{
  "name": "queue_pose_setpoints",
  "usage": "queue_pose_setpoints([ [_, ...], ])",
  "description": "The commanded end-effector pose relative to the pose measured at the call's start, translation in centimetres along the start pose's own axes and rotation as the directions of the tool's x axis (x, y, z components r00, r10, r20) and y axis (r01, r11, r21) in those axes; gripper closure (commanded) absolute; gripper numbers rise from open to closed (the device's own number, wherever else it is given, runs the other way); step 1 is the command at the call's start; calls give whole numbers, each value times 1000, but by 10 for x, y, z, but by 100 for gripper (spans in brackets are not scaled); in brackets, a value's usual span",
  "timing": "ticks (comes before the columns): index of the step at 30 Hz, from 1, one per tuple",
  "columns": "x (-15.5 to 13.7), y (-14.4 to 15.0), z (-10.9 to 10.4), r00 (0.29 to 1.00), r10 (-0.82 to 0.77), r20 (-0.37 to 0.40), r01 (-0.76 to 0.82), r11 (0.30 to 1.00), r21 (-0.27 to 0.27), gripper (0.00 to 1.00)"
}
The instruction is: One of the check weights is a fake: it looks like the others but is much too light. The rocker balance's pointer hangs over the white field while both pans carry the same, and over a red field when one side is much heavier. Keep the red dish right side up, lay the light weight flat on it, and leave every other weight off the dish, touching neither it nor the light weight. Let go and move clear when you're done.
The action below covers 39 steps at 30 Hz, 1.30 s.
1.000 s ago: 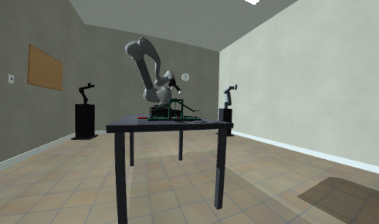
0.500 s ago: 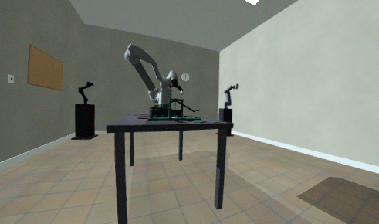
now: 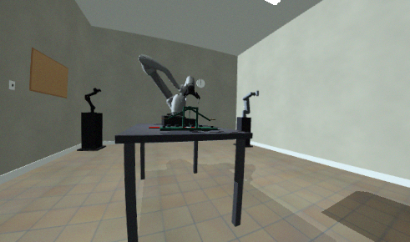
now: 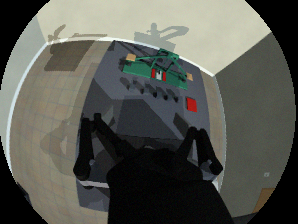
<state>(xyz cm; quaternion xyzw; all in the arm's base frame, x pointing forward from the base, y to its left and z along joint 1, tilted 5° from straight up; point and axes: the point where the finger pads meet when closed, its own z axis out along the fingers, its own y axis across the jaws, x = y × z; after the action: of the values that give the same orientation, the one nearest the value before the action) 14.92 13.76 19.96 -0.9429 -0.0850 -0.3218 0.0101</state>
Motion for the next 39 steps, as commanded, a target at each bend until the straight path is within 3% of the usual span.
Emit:
queue_pose_setpoints([
  [1, 4, -2, 12, 996, 75, 48, -74, 997, -25, 0],
  [9, 12, -4, 27, 981, 179, 77, -175, 983, -59, 0],
  [18, 28, -7, 63, 891, 434, 132, -414, 897, -153, 0],
  [21, 28, -7, 63, 891, 434, 132, -414, 897, -153, 0],
  [25, 37, -10, 85, 806, 571, 155, -536, 816, -217, 0],
  [27, 44, -12, 102, 730, 663, 165, -615, 742, -266, 0],
  [28, 44, -12, 102, 730, 663, 165, -615, 742, -266, 0],
  [31, 54, -16, 127, 587, 792, 168, -718, 605, -344, 0],
  [32, 54, -16, 127, 587, 792, 168, -718, 605, -344, 0],
  [36, 68, -20, 162, 364, 920, 147, -807, 390, -443, 0],
  [38, 68, -20, 162, 364, 920, 147, -807, 390, -443, 0],
  [39, 72, -21, 170, 306, 942, 138, -820, 334, -466, 0],
])
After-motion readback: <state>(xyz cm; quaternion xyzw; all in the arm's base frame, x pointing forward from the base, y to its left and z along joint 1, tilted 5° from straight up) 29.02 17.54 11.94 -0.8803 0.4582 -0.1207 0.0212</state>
